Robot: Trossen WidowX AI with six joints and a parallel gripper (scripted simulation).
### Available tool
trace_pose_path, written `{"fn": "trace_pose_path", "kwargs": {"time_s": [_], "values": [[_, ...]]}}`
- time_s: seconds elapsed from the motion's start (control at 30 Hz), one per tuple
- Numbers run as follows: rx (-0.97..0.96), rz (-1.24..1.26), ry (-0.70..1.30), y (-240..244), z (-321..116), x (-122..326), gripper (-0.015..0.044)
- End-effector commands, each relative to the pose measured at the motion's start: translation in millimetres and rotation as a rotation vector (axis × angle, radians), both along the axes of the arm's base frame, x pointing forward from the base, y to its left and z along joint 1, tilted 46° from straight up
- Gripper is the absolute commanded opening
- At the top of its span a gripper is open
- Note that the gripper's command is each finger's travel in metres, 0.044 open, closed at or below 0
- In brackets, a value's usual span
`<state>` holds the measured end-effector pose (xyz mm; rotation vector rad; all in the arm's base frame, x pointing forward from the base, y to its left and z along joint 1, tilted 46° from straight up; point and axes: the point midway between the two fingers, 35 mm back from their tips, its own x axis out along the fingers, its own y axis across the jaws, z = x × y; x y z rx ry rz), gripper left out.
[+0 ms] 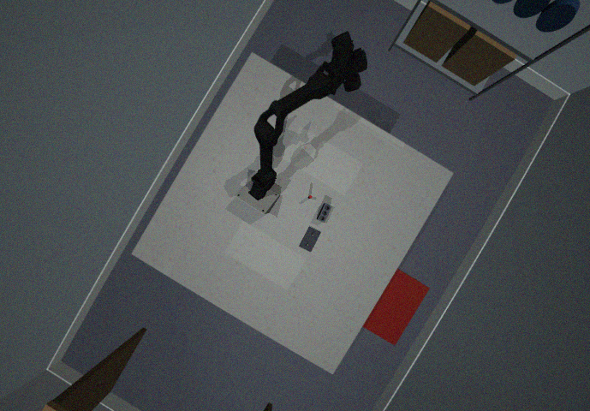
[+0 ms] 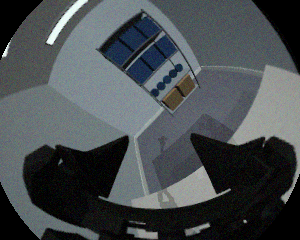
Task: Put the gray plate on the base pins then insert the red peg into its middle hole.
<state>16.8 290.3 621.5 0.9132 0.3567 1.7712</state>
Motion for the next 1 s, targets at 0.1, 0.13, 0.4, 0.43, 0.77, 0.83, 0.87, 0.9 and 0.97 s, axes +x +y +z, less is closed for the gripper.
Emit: {"fn": "trace_pose_path", "kwargs": {"time_s": [0.1,0.13,0.4,0.43,0.77,0.83,0.87,0.9,0.97], "values": [[-0.28,-0.13,0.161,48.5,-71.5,73.7,0.044],[-0.319,-0.149,0.193,52.8,-82.6,85.2,0.044],[-0.59,-0.304,0.424,57.3,-175.4,180.4,0.044],[-0.612,-0.318,0.451,55.1,-184.1,189.1,0.044],[-0.891,-0.472,0.843,0.4,-304.5,286.3,0.044],[-0.938,-0.495,0.942,-17.5,-329.0,301.2,0.044],[-0.96,-0.505,0.994,-27.4,-341.3,307.9,0.044],[-0.981,-0.514,1.049,-37.7,-353.3,313.9,0.044],[-1.017,-0.527,1.171,-60.4,-377.2,323.5,0.044]]}}
